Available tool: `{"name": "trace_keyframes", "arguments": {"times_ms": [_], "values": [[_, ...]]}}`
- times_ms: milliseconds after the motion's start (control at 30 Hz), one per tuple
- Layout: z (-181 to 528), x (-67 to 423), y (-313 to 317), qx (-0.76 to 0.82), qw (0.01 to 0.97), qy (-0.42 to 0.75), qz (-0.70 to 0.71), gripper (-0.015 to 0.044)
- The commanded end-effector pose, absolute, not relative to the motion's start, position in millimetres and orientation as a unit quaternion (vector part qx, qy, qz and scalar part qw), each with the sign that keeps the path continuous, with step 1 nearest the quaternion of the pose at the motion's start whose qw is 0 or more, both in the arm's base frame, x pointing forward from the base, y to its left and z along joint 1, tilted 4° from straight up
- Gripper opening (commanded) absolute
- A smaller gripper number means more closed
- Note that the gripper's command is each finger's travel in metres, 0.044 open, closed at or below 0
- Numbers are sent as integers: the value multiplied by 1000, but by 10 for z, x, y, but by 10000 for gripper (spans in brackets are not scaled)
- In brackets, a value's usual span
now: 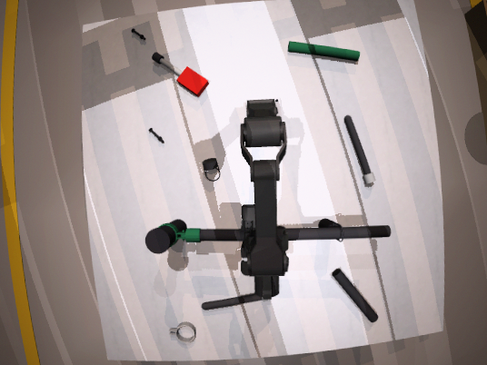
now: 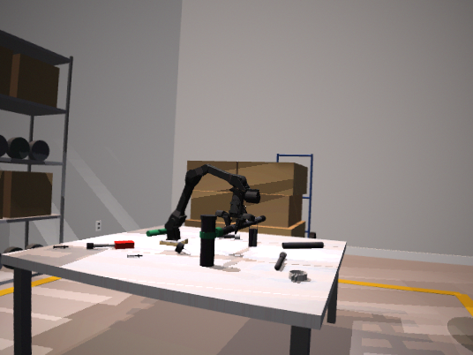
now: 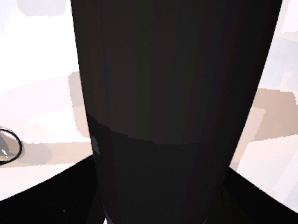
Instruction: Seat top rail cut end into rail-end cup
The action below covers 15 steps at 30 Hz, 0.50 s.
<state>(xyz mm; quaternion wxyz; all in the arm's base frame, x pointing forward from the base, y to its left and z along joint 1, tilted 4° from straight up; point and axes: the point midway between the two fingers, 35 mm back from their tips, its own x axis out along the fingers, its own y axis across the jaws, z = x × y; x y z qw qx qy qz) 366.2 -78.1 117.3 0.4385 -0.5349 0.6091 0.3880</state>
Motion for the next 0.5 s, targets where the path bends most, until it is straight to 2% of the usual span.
{"name": "trace_keyframes", "arguments": {"times_ms": [0, 467], "values": [[1195, 3667, -795, -537, 437, 610, 386, 0], [1217, 3671, -819, -539, 435, 610, 385, 0]]}}
